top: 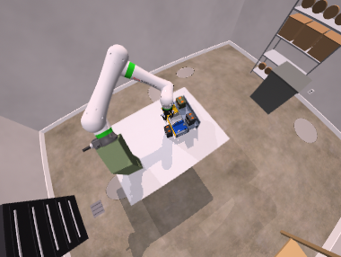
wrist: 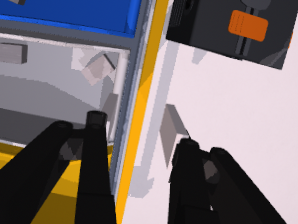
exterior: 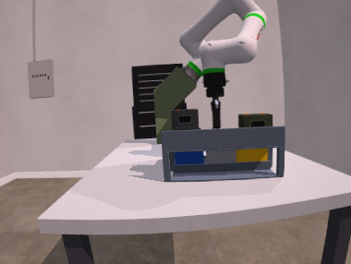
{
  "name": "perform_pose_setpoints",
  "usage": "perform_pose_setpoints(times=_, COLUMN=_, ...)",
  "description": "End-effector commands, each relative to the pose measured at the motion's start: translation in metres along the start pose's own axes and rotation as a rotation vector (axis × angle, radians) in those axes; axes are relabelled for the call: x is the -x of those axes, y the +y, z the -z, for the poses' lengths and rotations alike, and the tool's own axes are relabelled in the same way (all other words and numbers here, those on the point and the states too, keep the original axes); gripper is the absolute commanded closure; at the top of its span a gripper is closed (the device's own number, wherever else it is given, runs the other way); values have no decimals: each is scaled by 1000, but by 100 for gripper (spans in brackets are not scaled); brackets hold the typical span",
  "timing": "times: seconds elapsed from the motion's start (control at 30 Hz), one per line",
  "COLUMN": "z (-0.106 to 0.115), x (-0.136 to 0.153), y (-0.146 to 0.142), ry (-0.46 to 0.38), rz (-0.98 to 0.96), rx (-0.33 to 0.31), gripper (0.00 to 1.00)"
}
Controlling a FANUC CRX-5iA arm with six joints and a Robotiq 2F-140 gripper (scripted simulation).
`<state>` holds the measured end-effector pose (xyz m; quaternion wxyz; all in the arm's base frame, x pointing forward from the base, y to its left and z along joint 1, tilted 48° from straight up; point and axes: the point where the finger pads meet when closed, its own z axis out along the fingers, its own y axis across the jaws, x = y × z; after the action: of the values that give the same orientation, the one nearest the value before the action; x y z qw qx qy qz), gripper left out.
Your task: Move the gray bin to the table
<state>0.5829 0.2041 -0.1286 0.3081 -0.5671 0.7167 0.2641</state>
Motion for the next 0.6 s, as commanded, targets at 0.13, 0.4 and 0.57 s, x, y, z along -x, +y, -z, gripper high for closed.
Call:
perform_pose_setpoints(times=0.13, z=0, x=0, y=0, ry=0, rz=0, rx=0, gripper=72)
perform_pose_setpoints(times=0.4, z=-8, x=0, y=0, ry=0, rz=0, rx=0, gripper=72)
perform_pose_setpoints(times=0.57, z=-10, x=0, y=0, ry=0, rz=0, rx=0, gripper=72)
